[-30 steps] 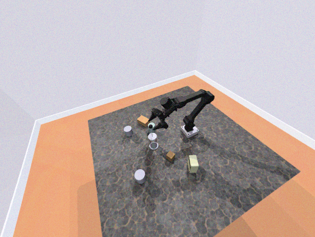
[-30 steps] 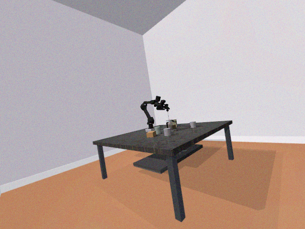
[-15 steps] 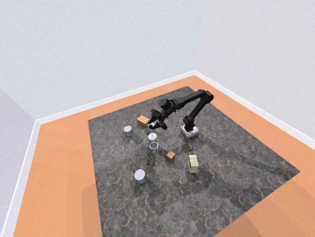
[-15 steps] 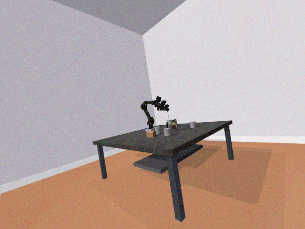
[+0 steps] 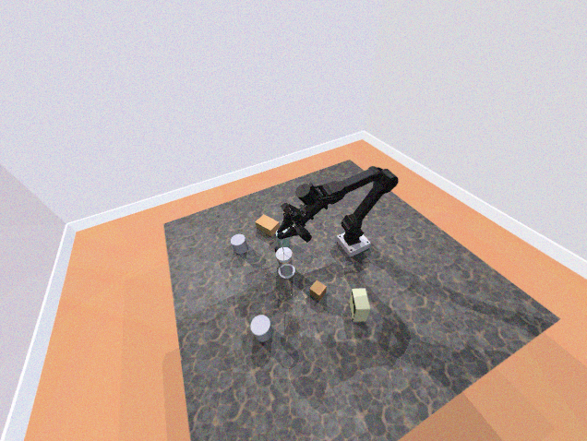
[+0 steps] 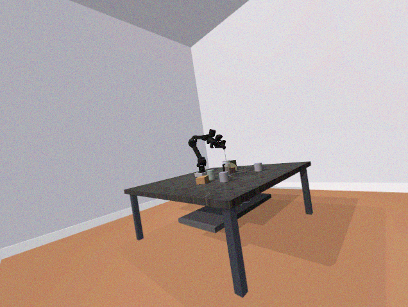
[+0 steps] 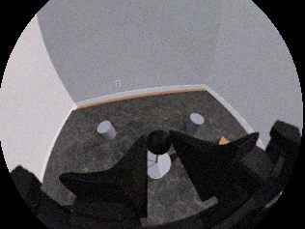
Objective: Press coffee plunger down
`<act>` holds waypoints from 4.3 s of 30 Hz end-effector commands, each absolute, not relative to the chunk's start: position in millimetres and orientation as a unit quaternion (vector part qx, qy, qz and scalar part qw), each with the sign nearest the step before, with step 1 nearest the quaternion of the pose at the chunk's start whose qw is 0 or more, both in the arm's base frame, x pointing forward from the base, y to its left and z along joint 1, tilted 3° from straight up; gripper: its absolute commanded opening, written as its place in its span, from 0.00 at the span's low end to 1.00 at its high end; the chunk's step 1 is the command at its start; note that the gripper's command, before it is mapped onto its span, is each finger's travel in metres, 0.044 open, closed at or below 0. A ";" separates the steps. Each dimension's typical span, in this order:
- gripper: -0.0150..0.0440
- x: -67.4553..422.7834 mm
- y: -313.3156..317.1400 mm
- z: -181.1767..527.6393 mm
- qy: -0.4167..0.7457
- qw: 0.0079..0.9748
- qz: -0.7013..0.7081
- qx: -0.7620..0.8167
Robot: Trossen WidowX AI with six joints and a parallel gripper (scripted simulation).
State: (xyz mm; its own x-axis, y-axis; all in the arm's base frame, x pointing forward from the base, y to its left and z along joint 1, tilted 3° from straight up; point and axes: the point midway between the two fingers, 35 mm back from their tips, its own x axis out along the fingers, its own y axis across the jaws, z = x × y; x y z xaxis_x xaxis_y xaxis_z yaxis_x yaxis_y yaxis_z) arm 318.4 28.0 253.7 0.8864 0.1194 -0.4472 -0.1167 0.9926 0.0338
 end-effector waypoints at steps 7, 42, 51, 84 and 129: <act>0.45 321.6 28.5 238.8 0.232 0.971 0.060 0.003; 0.45 333.0 32.2 181.5 0.232 0.971 0.060 0.004; 0.45 336.4 33.5 166.8 0.232 0.971 0.060 0.004; 0.45 355.6 37.3 159.7 0.231 0.971 0.060 0.004; 0.45 363.0 37.9 163.0 0.231 0.971 0.060 0.004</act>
